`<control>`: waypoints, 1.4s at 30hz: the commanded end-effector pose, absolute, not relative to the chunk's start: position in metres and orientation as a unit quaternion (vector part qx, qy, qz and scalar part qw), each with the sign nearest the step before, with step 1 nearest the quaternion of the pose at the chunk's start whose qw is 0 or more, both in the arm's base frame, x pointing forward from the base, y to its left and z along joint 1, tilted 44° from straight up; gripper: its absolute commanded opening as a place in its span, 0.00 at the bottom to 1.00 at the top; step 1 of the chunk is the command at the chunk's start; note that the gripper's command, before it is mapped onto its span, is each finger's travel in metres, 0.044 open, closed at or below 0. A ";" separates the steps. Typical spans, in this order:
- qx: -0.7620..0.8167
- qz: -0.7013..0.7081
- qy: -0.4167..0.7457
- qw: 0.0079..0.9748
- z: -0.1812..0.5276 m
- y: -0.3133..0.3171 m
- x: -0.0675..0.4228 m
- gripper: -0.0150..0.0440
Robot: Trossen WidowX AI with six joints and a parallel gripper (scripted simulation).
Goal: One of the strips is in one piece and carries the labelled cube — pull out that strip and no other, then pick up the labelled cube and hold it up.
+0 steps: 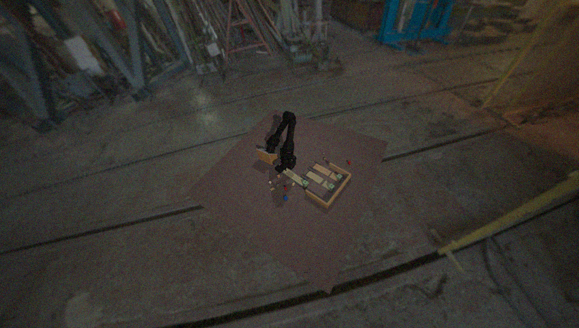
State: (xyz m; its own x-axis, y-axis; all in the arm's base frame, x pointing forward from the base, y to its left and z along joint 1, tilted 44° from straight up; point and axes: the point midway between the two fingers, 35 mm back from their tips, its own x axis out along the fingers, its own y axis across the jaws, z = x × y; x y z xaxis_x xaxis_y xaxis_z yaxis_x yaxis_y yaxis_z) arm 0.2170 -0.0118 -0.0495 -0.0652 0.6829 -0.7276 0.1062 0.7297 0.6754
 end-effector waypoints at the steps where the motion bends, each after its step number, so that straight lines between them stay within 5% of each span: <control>1: 0.291 0.227 0.692 0.620 -0.050 -0.014 0.232 0.65; 9: 0.291 0.227 0.692 0.621 -0.051 -0.016 0.259 1.00; 42: 0.290 0.228 0.690 0.623 -0.051 -0.025 0.369 1.00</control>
